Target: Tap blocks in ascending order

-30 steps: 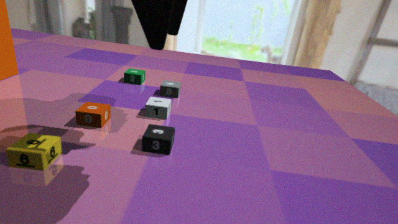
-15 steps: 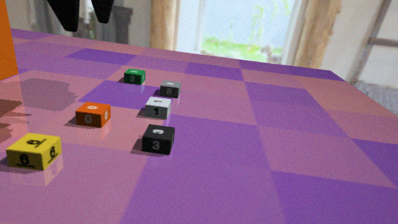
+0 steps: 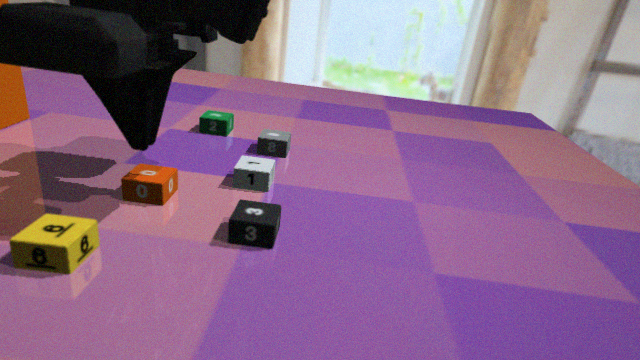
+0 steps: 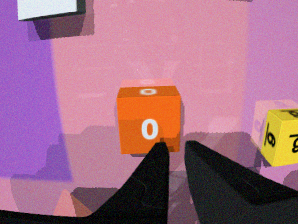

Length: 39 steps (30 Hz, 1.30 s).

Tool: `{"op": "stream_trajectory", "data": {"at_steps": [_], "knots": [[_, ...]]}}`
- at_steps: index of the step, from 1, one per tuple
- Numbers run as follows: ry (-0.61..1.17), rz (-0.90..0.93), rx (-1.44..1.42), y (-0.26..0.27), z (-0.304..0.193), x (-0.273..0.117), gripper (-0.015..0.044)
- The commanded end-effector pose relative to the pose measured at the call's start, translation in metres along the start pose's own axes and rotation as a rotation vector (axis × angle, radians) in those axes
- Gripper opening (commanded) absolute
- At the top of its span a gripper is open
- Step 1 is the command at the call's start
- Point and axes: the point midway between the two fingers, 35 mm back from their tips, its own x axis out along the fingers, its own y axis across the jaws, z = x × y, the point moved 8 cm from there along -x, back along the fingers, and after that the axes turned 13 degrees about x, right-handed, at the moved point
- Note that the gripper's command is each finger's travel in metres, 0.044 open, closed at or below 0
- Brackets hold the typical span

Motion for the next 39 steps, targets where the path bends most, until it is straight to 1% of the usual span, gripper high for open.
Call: {"op": "stream_trajectory", "data": {"at_steps": [1, 7, 25, 31, 35, 39], "knots": [[-0.003, -0.005, -0.003, 0.0, 0.0, 0.001, 0.002], [-0.003, -0.005, -0.003, 0.0, 0.0, 0.002, 0.002], [-0.003, -0.007, -0.002, -0.001, 0.0, 0.03, 0.002], [-0.003, -0.007, -0.002, -0.001, 0.0, 0.031, 0.002], [-0.003, -0.005, -0.002, 0.0, 0.0, 0.003, 0.002], [-0.003, -0.005, -0.003, 0.0, 0.0, -0.002, 0.002]]}}
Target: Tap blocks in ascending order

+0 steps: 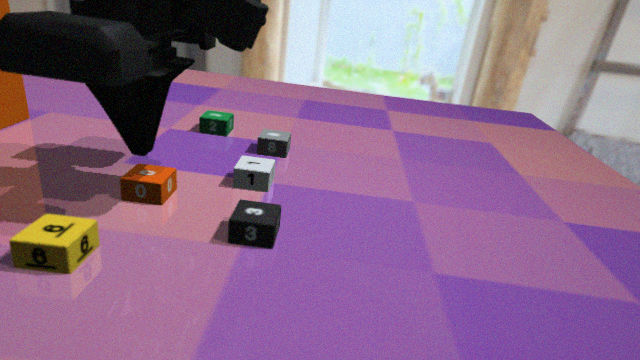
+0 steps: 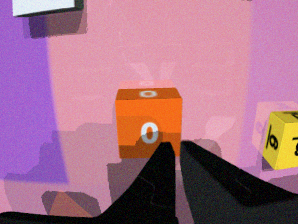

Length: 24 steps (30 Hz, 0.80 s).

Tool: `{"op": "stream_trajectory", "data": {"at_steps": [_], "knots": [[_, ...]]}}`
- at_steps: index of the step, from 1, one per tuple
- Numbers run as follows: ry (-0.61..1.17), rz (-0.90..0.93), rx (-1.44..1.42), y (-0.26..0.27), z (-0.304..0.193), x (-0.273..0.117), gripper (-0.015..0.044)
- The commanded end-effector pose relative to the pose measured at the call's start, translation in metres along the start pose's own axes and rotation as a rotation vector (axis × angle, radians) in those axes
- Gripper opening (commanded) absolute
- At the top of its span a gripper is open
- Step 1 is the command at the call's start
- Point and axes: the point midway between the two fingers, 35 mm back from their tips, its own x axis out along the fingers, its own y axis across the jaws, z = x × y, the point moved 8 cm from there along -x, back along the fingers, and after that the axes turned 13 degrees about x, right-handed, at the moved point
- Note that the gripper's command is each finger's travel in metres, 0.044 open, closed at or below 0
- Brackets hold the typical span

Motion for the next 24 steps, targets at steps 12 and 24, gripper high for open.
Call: {"op": "stream_trajectory", "data": {"at_steps": [12, 24], "knots": [[-0.002, 0.011, 0.01, 0.003, 0.007, -0.087, 0.002], [-0.005, 0.015, 0.014, 0.071, 0.072, -0.084, 0.002]]}}
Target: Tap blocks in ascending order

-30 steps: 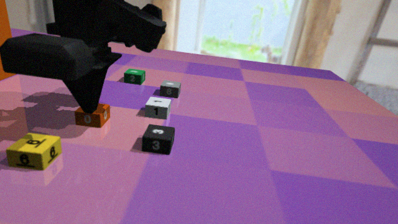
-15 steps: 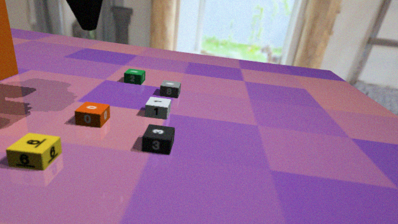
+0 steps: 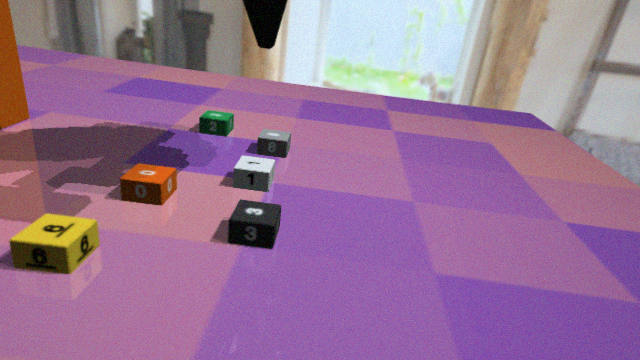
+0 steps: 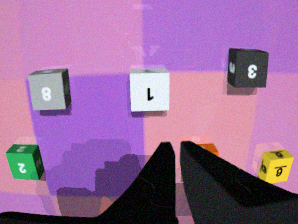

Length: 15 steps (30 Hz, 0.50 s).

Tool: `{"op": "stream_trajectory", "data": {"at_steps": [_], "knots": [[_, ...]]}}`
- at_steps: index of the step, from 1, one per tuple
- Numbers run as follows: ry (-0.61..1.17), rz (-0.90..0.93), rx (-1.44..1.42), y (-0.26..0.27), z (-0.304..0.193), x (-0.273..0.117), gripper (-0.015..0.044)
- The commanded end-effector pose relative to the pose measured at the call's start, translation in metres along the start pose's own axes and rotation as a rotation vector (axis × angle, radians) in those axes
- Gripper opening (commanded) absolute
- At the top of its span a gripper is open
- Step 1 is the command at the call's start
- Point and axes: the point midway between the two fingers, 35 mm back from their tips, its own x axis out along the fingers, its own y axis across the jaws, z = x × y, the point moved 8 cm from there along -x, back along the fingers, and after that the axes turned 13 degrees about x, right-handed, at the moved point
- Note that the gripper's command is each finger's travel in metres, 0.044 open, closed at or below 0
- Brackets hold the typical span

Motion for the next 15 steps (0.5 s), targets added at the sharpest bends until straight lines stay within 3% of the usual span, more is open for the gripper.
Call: {"op": "stream_trajectory", "data": {"at_steps": [1, 6, 15], "knots": [[0.0, 0.007, 0.006, 0.004, 0.005, 0.009, 0.002], [-0.001, 0.004, 0.007, 0.003, 0.004, 0.077, 0.002], [-0.002, 0.003, 0.007, 0.003, 0.004, 0.087, 0.002]]}}
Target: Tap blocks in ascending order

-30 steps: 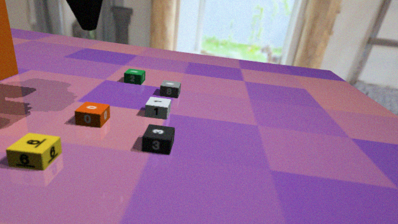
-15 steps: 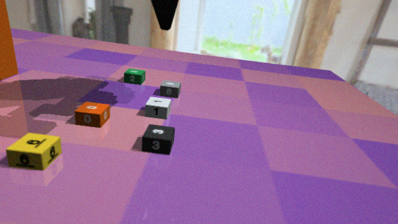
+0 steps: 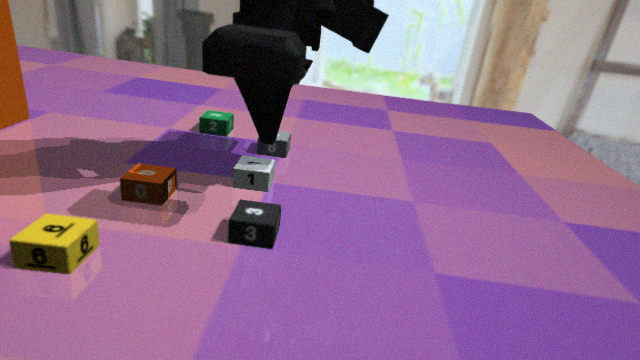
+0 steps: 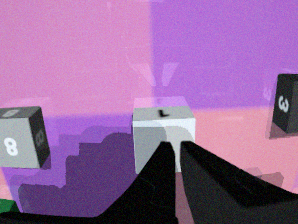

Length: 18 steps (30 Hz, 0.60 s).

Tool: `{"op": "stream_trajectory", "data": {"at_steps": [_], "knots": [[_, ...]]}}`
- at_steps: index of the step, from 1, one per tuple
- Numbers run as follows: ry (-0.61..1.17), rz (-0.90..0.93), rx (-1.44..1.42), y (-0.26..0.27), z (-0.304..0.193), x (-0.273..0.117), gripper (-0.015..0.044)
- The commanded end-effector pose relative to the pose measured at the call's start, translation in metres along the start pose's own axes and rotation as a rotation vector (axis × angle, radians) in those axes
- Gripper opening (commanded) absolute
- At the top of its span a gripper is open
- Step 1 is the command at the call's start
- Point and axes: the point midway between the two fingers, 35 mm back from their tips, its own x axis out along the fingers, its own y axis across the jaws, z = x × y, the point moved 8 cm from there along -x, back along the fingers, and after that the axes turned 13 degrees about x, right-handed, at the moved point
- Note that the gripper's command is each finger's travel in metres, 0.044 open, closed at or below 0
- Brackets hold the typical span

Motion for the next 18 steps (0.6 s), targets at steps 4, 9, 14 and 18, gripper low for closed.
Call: {"op": "stream_trajectory", "data": {"at_steps": [4, 9, 14, 18], "knots": [[0.001, -0.007, -0.006, 0.0, -0.001, 0.011, 0.002], [0.0, -0.008, -0.006, 0.0, -0.001, 0.019, 0.002], [0.0, -0.008, -0.006, 0.0, -0.001, 0.027, 0.002], [0.0, -0.008, -0.006, -0.001, -0.001, 0.028, 0.002]]}}
